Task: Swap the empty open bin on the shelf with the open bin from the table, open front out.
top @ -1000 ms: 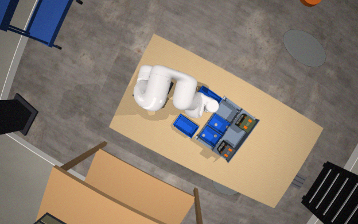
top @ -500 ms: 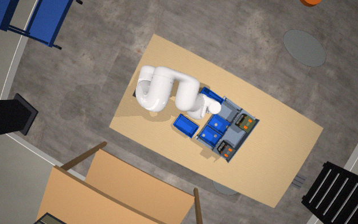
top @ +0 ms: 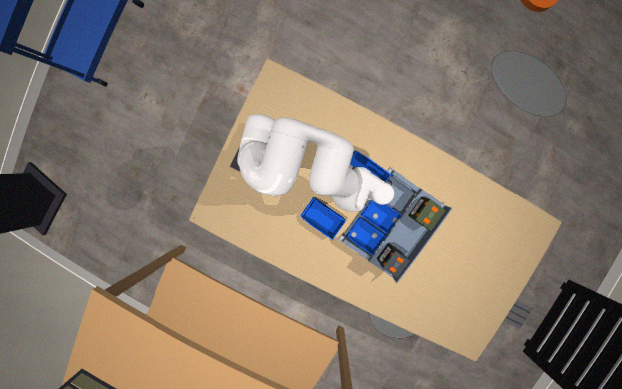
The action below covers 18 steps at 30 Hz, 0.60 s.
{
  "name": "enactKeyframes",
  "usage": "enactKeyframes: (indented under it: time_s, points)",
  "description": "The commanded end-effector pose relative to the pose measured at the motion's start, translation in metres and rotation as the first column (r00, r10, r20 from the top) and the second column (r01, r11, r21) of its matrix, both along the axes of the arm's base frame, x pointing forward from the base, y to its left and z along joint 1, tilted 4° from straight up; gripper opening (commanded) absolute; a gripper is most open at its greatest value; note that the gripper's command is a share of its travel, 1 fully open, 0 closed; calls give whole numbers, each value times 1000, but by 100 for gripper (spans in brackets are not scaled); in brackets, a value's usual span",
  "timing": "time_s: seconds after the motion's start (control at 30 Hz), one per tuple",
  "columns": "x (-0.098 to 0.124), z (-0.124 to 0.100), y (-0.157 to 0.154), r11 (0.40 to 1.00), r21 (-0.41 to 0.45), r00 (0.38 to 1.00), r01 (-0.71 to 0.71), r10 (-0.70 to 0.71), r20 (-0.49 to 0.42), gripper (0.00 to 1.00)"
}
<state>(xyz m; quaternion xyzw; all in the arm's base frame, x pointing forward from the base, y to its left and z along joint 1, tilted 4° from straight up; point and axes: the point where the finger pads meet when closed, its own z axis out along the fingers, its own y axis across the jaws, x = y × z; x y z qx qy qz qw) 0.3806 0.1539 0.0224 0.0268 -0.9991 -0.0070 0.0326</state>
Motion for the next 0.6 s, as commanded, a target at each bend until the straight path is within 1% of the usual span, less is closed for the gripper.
enactKeyframes:
  time_s: [0.0,0.57]
  points:
    - [4,4,0,1000,-2,998,-1,1,-68,0]
    - [4,4,0,1000,-2,997,-1,1,-76,0]
